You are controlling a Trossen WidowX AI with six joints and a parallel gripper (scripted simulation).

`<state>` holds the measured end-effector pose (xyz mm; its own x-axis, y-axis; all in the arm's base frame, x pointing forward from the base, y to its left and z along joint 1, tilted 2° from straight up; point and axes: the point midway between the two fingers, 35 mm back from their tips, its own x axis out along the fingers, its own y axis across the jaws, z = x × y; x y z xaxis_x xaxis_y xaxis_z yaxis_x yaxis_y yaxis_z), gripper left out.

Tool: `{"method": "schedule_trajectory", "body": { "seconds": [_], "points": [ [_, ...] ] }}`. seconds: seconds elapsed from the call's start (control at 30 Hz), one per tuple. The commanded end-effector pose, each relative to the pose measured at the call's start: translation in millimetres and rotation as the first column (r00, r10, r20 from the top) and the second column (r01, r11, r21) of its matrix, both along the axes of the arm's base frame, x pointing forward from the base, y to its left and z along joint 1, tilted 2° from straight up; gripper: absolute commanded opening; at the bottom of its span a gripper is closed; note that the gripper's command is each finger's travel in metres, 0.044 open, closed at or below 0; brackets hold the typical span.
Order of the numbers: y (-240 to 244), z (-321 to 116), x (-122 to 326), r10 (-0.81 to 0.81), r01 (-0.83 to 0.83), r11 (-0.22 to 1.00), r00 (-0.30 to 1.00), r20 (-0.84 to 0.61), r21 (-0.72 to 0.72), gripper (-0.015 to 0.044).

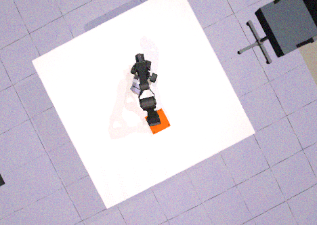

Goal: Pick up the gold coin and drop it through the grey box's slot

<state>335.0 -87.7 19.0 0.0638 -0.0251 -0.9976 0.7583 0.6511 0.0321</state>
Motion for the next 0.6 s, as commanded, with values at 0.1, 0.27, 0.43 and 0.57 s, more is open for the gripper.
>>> {"method": "schedule_trajectory", "body": {
  "seconds": [0.1,0.27,0.43,0.57],
  "points": [
    [0,-2,-1,0.004,-0.004,1.0,1.0,-0.006,-0.002,0.0],
    [0,2,-1,0.004,-0.004,1.0,1.0,-0.006,-0.002,0.0],
    [0,14,0,0.004,-0.004,1.0,1.0,-0.006,-0.002,0.0],
    [0,24,1,0.005,-0.005,1.0,1.0,-0.005,-0.003,0.0]
  ]
}}
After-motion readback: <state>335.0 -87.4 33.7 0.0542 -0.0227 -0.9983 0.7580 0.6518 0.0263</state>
